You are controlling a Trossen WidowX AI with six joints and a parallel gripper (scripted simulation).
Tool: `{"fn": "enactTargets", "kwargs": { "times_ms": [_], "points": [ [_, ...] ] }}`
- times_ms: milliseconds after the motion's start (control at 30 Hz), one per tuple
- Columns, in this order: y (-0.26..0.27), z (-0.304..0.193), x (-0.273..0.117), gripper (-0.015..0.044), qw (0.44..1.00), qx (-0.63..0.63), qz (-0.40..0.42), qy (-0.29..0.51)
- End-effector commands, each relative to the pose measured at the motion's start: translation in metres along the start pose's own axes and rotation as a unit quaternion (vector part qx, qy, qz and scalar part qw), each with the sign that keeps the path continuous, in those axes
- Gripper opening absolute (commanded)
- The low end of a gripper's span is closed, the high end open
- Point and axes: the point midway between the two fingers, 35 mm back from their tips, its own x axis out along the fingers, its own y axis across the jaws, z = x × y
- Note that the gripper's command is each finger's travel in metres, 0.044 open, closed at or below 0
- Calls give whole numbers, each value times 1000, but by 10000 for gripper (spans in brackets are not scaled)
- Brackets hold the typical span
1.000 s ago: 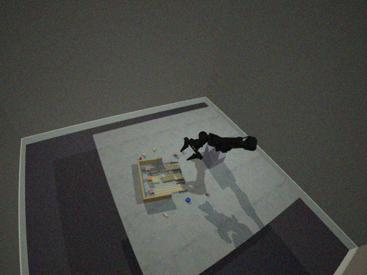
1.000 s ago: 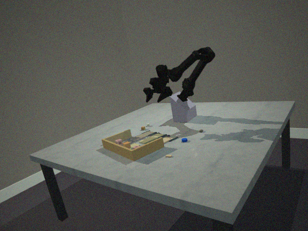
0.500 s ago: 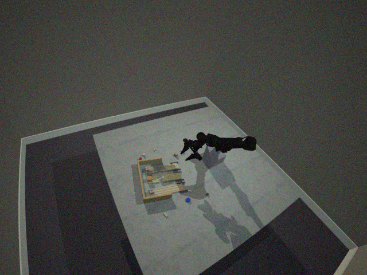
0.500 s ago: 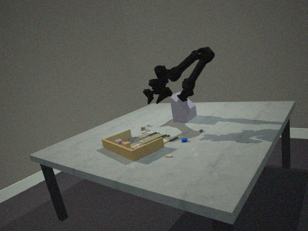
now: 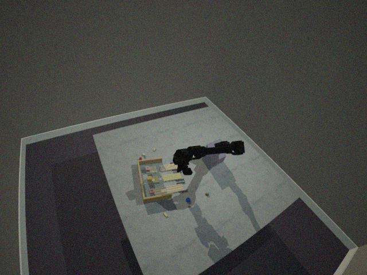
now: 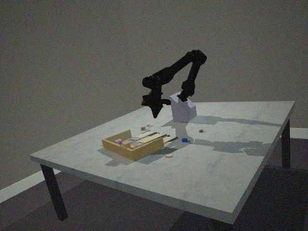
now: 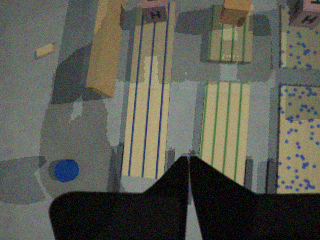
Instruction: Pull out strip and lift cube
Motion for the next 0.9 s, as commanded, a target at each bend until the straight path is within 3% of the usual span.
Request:
{"fn": "enactTargets", "kwargs": {
  "times_ms": [0,200,867],
  "points": [
    [20,-4,22,0,997,12,-15,74],
    [52,-17,47,0,983,32,-39,177],
    [54,-22,70,0,982,32,-40,180]
  ]
}}
